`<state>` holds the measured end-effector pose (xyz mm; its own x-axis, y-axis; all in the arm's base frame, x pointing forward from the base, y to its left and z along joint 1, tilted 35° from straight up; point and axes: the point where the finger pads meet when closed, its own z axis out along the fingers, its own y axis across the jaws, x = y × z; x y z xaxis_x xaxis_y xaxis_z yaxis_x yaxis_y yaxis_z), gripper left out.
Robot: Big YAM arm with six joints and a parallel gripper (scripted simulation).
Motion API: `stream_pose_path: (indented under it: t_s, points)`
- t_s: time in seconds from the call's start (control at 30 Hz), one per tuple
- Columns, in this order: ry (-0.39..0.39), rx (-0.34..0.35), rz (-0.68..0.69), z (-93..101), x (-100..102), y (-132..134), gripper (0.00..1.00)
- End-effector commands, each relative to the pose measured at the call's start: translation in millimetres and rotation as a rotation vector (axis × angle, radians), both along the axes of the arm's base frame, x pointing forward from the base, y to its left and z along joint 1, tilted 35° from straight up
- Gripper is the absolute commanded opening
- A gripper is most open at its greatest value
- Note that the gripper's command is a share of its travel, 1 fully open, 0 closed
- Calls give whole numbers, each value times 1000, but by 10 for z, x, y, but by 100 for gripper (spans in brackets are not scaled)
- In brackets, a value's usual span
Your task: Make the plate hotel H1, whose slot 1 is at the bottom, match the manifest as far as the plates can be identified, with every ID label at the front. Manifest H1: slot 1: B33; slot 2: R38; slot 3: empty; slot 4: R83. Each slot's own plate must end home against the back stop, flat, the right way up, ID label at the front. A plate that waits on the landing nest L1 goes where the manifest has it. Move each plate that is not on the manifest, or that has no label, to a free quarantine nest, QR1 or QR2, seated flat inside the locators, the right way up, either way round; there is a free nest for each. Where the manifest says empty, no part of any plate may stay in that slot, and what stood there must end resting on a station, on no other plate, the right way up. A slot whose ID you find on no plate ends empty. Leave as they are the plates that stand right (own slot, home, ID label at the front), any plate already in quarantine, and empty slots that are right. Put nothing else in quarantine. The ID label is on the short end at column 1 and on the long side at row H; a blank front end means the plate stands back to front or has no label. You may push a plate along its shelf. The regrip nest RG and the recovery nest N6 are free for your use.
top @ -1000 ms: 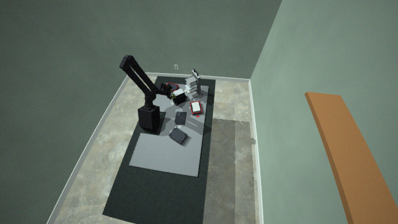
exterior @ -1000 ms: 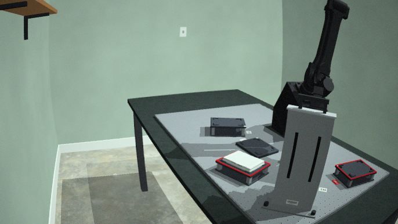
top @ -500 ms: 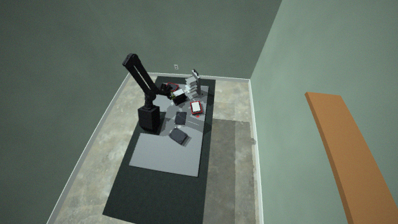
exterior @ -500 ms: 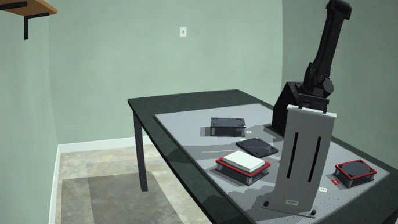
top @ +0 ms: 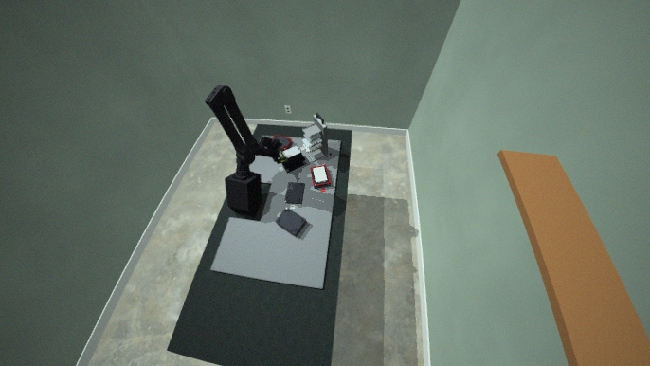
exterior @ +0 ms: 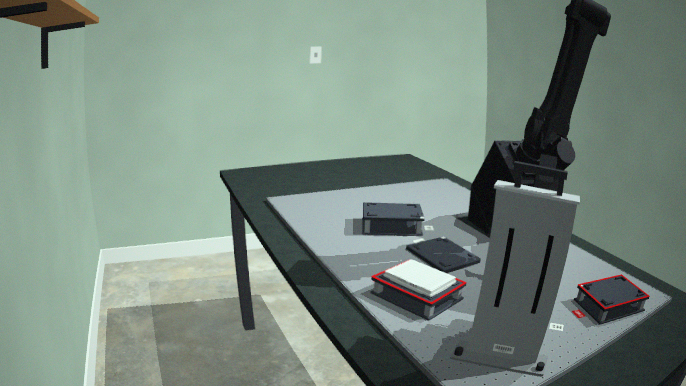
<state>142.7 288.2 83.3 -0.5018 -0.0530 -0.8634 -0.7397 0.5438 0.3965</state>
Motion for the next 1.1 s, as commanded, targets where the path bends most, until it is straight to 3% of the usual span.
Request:
stream_pose_path:
  t_s: [0.0, 1.07]
  points:
    - [-3, 34, 2, 65, -11, 44, 86]
    - [-3, 35, 2, -50, -19, 127, 86]
